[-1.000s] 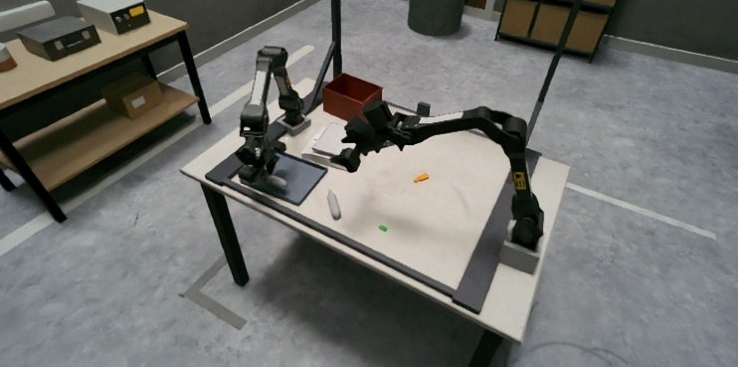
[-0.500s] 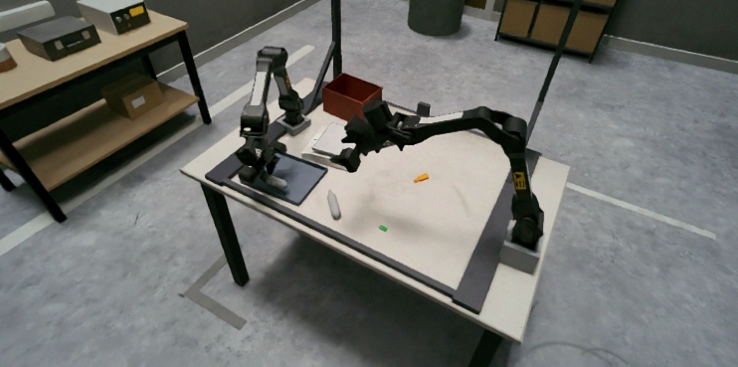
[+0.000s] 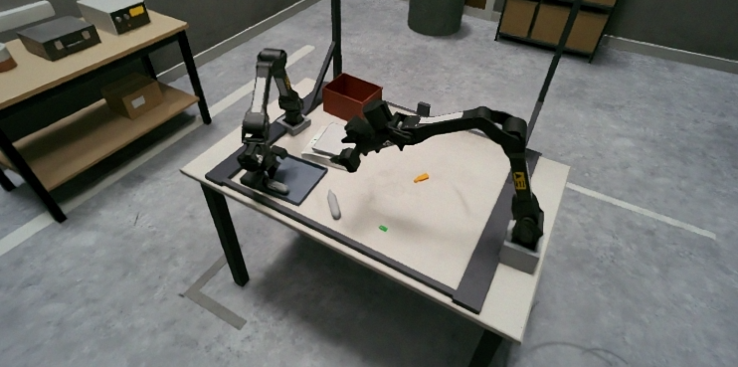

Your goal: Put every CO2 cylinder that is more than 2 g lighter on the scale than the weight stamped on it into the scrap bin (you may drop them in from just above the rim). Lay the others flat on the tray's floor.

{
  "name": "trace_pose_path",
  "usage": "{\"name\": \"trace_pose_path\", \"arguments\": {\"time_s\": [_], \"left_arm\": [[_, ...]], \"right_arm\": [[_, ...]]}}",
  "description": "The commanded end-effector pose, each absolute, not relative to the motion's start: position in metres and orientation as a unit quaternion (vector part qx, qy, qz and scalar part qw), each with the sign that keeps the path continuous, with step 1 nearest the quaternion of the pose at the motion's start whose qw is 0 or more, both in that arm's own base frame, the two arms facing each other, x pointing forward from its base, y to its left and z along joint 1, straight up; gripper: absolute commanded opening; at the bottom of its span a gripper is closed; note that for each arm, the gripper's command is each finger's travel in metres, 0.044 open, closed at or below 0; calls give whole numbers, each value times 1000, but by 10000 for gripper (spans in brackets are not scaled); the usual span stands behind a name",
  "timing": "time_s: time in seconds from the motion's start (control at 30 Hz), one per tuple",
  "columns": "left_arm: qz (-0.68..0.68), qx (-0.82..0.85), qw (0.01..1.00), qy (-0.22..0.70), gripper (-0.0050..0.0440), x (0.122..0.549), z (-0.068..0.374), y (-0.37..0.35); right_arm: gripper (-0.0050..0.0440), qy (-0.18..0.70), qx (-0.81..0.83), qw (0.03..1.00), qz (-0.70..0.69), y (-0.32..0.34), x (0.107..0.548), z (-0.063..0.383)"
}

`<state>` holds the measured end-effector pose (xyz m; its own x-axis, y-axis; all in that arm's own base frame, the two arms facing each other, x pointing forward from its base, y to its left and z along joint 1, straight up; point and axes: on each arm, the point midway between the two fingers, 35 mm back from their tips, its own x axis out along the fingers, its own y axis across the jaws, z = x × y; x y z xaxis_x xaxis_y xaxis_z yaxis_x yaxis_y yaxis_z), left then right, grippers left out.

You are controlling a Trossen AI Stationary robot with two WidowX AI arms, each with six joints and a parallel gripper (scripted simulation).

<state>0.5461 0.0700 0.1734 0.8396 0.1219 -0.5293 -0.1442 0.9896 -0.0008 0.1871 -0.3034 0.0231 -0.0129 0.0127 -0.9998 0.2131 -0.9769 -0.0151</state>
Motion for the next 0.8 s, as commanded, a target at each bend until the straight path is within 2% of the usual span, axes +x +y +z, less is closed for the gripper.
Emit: {"name": "trace_pose_path", "arguments": {"time_s": [0.0, 0.2, 0.23, 0.3, 0.53, 0.63, 0.77], "left_arm": [[68, -19, 964, 258, 440, 547, 191, 69], [68, -19, 964, 258, 440, 547, 191, 69], [68, -19, 964, 258, 440, 547, 191, 69], [68, -19, 964, 258, 440, 547, 191, 69], [68, -19, 964, 258, 440, 547, 191, 69], [68, -19, 964, 258, 440, 547, 191, 69], [68, -19, 964, 258, 440, 547, 191, 69]], "right_arm": [[-50, 67, 707, 85, -699, -309, 192, 34], [-50, 67, 706, 84, -700, -309, 191, 34], [24, 67, 706, 84, -700, -309, 191, 34], [24, 67, 706, 84, -700, -309, 191, 34], [192, 67, 706, 84, -700, -309, 191, 34], [192, 67, 706, 84, -700, -309, 191, 34], [288, 60, 710, 92, -696, -312, 193, 57]]}}
